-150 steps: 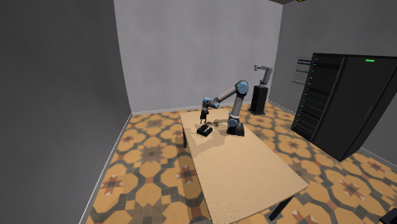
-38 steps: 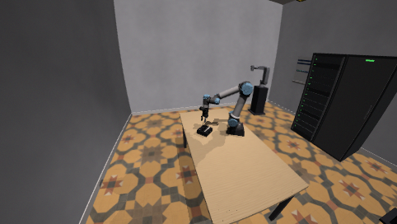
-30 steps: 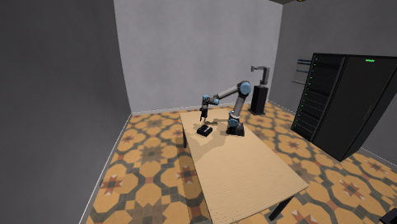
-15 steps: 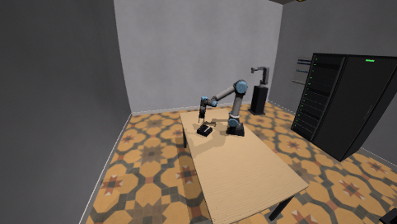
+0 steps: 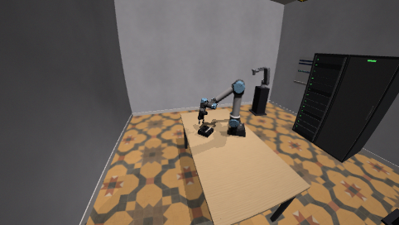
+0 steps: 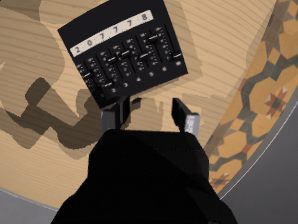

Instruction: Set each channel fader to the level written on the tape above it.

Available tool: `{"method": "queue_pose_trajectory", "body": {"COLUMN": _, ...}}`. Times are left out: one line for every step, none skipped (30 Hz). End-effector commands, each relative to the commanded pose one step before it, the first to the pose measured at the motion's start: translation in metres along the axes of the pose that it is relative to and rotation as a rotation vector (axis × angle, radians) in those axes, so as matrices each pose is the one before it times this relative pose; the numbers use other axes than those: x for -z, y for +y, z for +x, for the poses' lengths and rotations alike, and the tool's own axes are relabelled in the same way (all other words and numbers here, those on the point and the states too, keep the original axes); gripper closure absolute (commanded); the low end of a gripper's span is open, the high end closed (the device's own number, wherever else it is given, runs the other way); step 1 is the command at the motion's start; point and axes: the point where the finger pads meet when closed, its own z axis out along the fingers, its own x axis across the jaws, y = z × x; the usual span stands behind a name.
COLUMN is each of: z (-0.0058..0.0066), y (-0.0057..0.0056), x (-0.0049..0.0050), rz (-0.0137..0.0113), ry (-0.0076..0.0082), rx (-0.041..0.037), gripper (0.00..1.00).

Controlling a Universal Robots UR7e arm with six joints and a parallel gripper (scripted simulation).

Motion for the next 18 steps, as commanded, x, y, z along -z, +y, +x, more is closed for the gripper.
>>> {"method": "queue_pose_trajectory", "body": {"z": 0.00064, "y": 0.00325, "x": -0.003066, "rz": -0.00507, "ry": 0.01328, "rx": 0.08840, "gripper": 0.00}}
{"method": "queue_pose_trajectory", "body": {"z": -0.00007, "y": 0.00108, "x": -0.001188, "rz": -0.00250, "ry": 0.00109, "rx": 0.02801, "gripper": 0.00}}
{"method": "queue_pose_trajectory", "body": {"z": -0.00010, "y": 0.00104, "x": -0.001133, "rz": -0.00241, "ry": 0.00097, "rx": 0.02662, "gripper": 0.00}}
{"method": "queue_pose_trajectory", "body": {"z": -0.00013, "y": 0.00099, "x": -0.001077, "rz": -0.00230, "ry": 0.00086, "rx": 0.02520, "gripper": 0.00}}
{"method": "queue_pose_trajectory", "body": {"z": -0.00015, "y": 0.00094, "x": -0.001018, "rz": -0.00219, "ry": 0.00076, "rx": 0.02376, "gripper": 0.00}}
{"method": "queue_pose_trajectory", "body": {"z": -0.00016, "y": 0.00088, "x": -0.000959, "rz": -0.00207, "ry": 0.00066, "rx": 0.02230, "gripper": 0.00}}
{"method": "queue_pose_trajectory", "body": {"z": -0.00017, "y": 0.00083, "x": -0.000898, "rz": -0.00195, "ry": 0.00058, "rx": 0.02084, "gripper": 0.00}}
{"method": "queue_pose_trajectory", "body": {"z": -0.00018, "y": 0.00077, "x": -0.000837, "rz": -0.00182, "ry": 0.00050, "rx": 0.01937, "gripper": 0.00}}
{"method": "queue_pose_trajectory", "body": {"z": -0.00018, "y": 0.00071, "x": -0.000776, "rz": -0.00169, "ry": 0.00043, "rx": 0.01791, "gripper": 0.00}}
{"method": "queue_pose_trajectory", "body": {"z": -0.00018, "y": 0.00065, "x": -0.000714, "rz": -0.00156, "ry": 0.00037, "rx": 0.01645, "gripper": 0.00}}
{"method": "queue_pose_trajectory", "body": {"z": -0.00017, "y": 0.00060, "x": -0.000653, "rz": -0.00143, "ry": 0.00032, "rx": 0.01501, "gripper": 0.00}}
{"method": "queue_pose_trajectory", "body": {"z": -0.00017, "y": 0.00054, "x": -0.000592, "rz": -0.00130, "ry": 0.00027, "rx": 0.01359, "gripper": 0.00}}
{"method": "queue_pose_trajectory", "body": {"z": -0.00016, "y": 0.00049, "x": -0.000532, "rz": -0.00117, "ry": 0.00023, "rx": 0.01220, "gripper": 0.00}}
{"method": "queue_pose_trajectory", "body": {"z": -0.00014, "y": 0.00043, "x": -0.000473, "rz": -0.00104, "ry": 0.00019, "rx": 0.01084, "gripper": 0.00}}
{"method": "queue_pose_trajectory", "body": {"z": -0.00013, "y": 0.00038, "x": -0.000417, "rz": -0.00092, "ry": 0.00016, "rx": 0.00953, "gripper": 0.00}}
{"method": "queue_pose_trajectory", "body": {"z": -0.00012, "y": 0.00033, "x": -0.000362, "rz": -0.00080, "ry": 0.00013, "rx": 0.00826, "gripper": 0.00}}
{"method": "queue_pose_trajectory", "body": {"z": 0.00000, "y": 0.00000, "x": 0.000000, "rz": 0.00000, "ry": 0.00000, "rx": 0.00000, "gripper": 0.00}}
{"method": "queue_pose_trajectory", "body": {"z": 0.00000, "y": 0.00000, "x": 0.000000, "rz": 0.00000, "ry": 0.00000, "rx": 0.00000, "gripper": 0.00}}
